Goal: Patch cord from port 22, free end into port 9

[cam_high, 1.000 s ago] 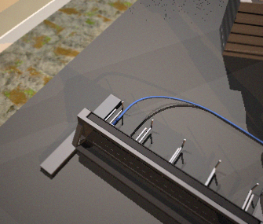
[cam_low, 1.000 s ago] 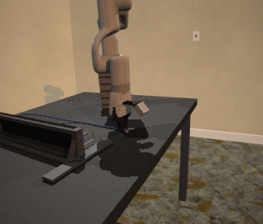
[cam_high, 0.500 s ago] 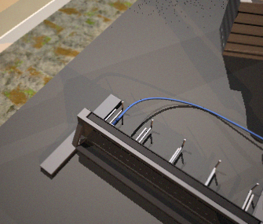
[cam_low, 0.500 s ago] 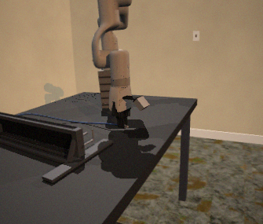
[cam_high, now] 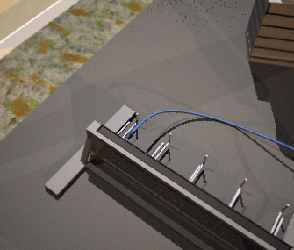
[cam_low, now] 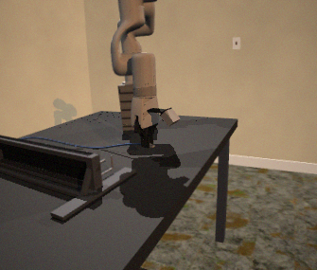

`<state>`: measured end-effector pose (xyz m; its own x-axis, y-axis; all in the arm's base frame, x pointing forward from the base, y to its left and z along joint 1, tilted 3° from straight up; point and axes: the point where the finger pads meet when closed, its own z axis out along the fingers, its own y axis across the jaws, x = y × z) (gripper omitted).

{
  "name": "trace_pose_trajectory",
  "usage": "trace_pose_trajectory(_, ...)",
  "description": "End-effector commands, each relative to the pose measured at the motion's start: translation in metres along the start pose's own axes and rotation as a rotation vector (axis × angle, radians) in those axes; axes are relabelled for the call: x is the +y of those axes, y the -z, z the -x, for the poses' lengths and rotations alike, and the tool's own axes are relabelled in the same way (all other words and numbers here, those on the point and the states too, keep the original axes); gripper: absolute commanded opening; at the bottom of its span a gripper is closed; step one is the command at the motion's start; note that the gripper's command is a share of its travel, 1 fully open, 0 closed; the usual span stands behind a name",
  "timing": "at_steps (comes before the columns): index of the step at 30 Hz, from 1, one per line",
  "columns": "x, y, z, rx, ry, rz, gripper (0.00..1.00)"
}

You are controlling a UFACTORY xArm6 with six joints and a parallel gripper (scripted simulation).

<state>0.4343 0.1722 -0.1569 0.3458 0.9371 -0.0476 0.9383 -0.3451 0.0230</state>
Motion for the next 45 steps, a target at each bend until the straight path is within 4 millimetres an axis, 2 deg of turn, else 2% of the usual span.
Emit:
trace_pose_trajectory(1,0.0012,0.0071,-0.0010,0.003,0.000,0.002,0.00)
trace_pose_trajectory(14,0.0011,0.0142,-0.0010,0.003,0.000,0.002,0.00)
trace_pose_trajectory(45,0.0054,0.0162,0.0014,0.004,-0.028,0.004,0.00)
